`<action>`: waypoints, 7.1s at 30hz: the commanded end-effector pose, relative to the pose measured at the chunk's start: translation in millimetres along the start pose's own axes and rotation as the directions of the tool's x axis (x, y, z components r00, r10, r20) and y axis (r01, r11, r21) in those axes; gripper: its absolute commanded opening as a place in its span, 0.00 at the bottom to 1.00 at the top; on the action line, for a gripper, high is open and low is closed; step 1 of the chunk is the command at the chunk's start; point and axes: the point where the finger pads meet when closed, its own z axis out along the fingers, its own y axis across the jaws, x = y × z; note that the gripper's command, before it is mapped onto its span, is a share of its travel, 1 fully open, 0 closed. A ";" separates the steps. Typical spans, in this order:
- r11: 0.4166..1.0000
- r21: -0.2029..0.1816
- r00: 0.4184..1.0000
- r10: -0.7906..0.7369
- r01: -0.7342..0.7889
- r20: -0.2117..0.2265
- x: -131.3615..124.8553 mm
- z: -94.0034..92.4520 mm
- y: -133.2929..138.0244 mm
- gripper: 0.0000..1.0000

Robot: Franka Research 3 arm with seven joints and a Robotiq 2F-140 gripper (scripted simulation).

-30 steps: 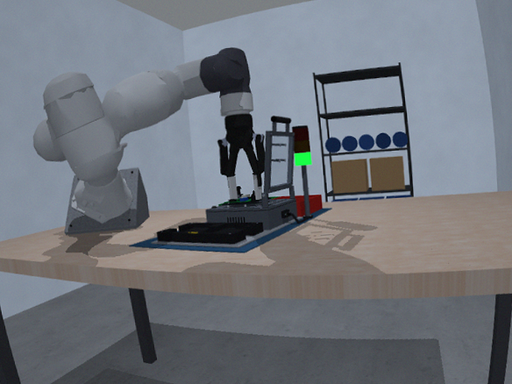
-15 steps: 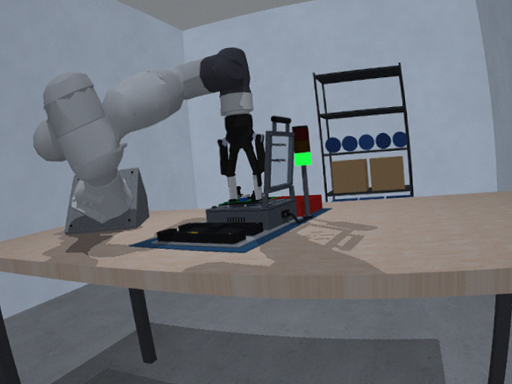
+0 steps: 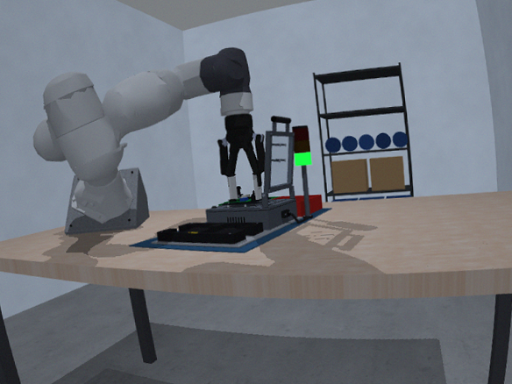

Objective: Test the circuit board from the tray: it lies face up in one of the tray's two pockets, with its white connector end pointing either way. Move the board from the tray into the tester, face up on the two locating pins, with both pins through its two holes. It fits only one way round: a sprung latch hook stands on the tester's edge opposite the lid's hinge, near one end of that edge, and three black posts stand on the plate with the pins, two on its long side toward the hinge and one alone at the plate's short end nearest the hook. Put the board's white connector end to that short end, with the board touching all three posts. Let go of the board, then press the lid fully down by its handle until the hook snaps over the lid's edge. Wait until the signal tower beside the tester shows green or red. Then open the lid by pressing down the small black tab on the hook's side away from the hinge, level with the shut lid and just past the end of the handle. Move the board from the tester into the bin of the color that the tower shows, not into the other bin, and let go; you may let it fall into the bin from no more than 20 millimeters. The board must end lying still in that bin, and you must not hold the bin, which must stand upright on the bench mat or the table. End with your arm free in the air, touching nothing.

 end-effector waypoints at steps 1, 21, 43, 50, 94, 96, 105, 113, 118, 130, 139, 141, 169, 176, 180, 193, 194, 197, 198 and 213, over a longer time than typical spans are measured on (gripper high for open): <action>1.000 0.001 1.000 -0.004 0.004 0.002 -0.8 0.3 -0.8 0.46; 1.000 0.001 1.000 -0.004 0.004 0.002 -0.8 -0.7 -0.8 0.46; 1.000 0.001 1.000 -0.004 0.004 0.002 -0.8 -5.5 -0.8 0.46; 1.000 0.001 1.000 -0.004 0.004 0.002 -0.8 -7.1 -0.8 0.46; 1.000 0.001 1.000 -0.004 0.004 0.002 -0.8 -16.2 -0.8 0.46; 1.000 0.001 1.000 -0.004 0.004 0.002 -0.8 -17.1 -0.8 0.46; 1.000 0.001 1.000 -0.004 0.004 0.002 -0.8 -19.4 -0.8 0.46; 1.000 0.001 1.000 -0.004 0.004 0.002 -0.8 -20.5 -0.8 0.46; 1.000 0.001 1.000 -0.004 0.004 0.002 -0.8 -27.4 -0.8 0.46; 1.000 0.001 1.000 -0.004 0.004 0.002 -0.7 -62.7 -0.8 0.46; 1.000 0.001 1.000 -0.004 0.004 0.002 -0.6 -93.6 -0.7 0.46; 1.000 0.001 1.000 -0.004 0.004 0.002 -0.6 -96.8 -0.7 0.46; 1.000 0.001 1.000 -0.004 0.004 0.002 -0.2 -99.5 -0.9 0.46; 1.000 0.001 1.000 -0.004 0.004 0.002 10.2 -96.3 -6.5 0.46; 1.000 0.001 1.000 -0.004 0.004 0.002 16.8 -94.3 -10.0 0.46; 1.000 0.001 1.000 -0.004 0.004 0.002 88.8 -72.3 -48.7 0.46; 1.000 0.001 1.000 -0.004 0.004 0.002 88.8 -72.3 -48.7 0.46; 1.000 0.001 1.000 -0.004 0.004 0.002 102.0 -68.2 -55.7 0.46; 1.000 0.001 1.000 -0.004 0.004 0.002 108.6 -66.2 -59.3 0.46; 1.000 0.001 1.000 -0.004 0.004 0.002 179.6 -44.4 -97.3 0.46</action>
